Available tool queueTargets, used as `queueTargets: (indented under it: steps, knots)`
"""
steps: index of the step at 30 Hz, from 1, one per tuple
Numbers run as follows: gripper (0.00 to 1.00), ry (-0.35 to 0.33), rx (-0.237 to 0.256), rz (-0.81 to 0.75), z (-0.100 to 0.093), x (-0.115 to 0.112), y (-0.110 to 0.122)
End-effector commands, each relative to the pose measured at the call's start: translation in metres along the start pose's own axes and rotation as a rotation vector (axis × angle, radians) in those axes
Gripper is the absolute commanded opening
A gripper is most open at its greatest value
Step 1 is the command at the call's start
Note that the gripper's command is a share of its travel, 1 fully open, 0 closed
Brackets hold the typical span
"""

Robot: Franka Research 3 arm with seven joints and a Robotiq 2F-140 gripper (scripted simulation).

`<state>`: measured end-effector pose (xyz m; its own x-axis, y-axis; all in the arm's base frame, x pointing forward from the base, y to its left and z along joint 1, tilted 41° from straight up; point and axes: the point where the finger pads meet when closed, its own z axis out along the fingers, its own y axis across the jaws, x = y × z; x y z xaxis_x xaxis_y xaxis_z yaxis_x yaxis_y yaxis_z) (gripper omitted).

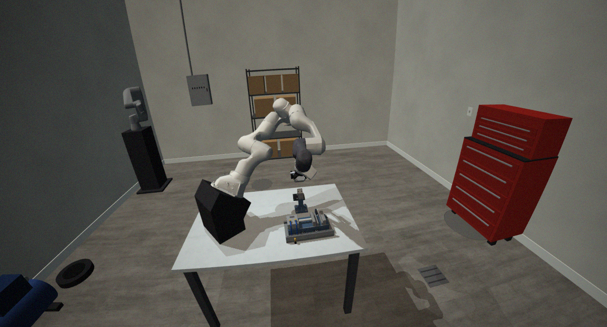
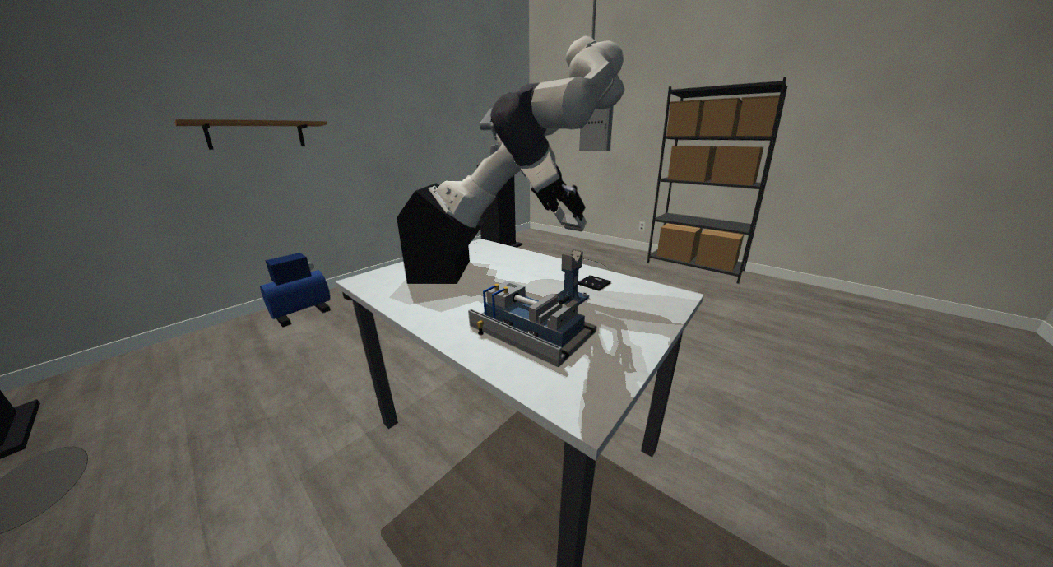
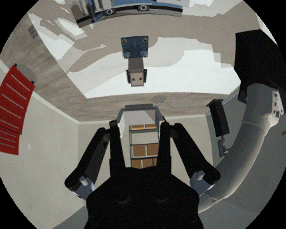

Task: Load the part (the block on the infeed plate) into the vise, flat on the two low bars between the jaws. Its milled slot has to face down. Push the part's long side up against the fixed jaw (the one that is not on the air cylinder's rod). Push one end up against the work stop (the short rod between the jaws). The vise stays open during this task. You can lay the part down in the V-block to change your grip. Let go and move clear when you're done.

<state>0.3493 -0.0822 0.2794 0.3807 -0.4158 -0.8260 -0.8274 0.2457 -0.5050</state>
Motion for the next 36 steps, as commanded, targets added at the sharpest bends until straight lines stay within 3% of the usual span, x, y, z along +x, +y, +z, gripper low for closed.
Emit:
queueTargets:
  steps: [1,36]
  knots:
    - [0.00,0.007,0.005,-0.007,0.002,0.005,-0.001]
    - [0.00,0.007,0.005,-0.007,0.029,0.032,-0.001]
